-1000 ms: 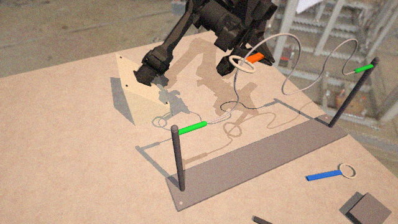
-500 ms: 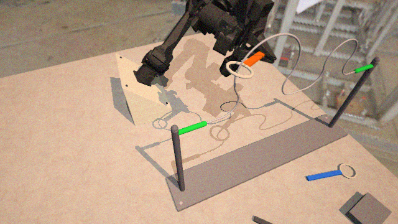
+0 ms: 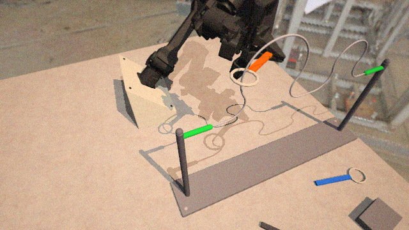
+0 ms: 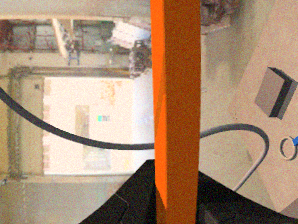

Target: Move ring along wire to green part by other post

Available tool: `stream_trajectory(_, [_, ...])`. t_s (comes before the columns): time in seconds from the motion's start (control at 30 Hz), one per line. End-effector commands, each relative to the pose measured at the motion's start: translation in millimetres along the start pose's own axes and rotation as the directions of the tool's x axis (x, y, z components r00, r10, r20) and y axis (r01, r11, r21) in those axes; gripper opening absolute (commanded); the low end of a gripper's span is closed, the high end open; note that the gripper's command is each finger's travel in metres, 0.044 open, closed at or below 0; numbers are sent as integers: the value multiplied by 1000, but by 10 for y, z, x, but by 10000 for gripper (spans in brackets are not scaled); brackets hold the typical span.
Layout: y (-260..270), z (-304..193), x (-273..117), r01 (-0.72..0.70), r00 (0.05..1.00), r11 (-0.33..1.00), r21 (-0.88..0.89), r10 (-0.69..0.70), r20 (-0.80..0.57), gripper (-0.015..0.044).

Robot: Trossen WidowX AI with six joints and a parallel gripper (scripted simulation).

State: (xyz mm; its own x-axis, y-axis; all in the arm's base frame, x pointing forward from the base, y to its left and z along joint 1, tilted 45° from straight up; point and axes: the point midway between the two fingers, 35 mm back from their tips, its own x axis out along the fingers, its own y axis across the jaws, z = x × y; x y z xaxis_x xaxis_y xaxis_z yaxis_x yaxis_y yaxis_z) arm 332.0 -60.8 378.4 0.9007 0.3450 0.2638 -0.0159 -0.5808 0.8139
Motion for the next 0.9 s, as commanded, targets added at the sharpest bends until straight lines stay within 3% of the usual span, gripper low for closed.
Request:
stream_trajectory(0.0, [-21,36,-7,-16,1000,999,45,16,5,-150])
stream_trajectory(0.87, [60,51,-26,-162,985,934,319,171,-1,-150])
